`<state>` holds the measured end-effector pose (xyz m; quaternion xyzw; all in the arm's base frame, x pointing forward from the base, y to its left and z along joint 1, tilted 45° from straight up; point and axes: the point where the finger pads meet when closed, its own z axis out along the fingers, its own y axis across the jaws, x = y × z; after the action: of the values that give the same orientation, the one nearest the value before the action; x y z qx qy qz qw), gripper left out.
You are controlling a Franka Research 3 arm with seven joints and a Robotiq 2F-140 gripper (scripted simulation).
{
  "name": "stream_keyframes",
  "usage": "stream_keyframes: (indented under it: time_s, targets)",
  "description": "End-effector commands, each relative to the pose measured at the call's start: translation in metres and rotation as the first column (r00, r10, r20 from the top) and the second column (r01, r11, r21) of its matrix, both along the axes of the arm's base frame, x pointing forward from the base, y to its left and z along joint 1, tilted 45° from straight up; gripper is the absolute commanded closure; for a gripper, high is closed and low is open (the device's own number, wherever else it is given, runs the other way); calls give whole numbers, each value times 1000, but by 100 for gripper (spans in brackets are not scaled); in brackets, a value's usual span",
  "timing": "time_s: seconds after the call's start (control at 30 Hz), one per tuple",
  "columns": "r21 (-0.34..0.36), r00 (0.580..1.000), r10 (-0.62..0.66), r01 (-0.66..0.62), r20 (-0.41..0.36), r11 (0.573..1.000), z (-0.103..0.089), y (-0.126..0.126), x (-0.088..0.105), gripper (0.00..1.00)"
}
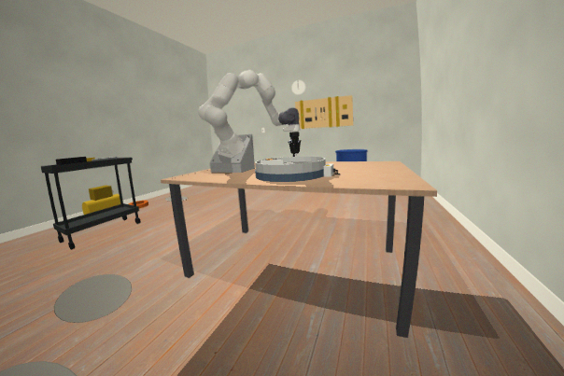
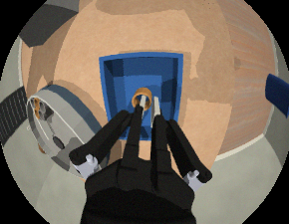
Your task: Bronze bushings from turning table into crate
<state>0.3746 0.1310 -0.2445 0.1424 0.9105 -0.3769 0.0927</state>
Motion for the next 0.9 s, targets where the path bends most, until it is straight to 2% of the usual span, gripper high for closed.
stream_keyframes:
  time_s: [0.0, 0.2, 0.53, 0.87]
  targets:
    - [4, 1000, 0, 0, 4, 1000, 1, 3, 2, 90]
    - [4, 1000, 0, 0, 4, 1000, 9, 10, 1, 90]
    - [4, 1000, 0, 0, 4, 1000, 40, 42, -1, 90]
    - [4, 1000, 0, 0, 4, 1000, 58, 60, -3, 90]
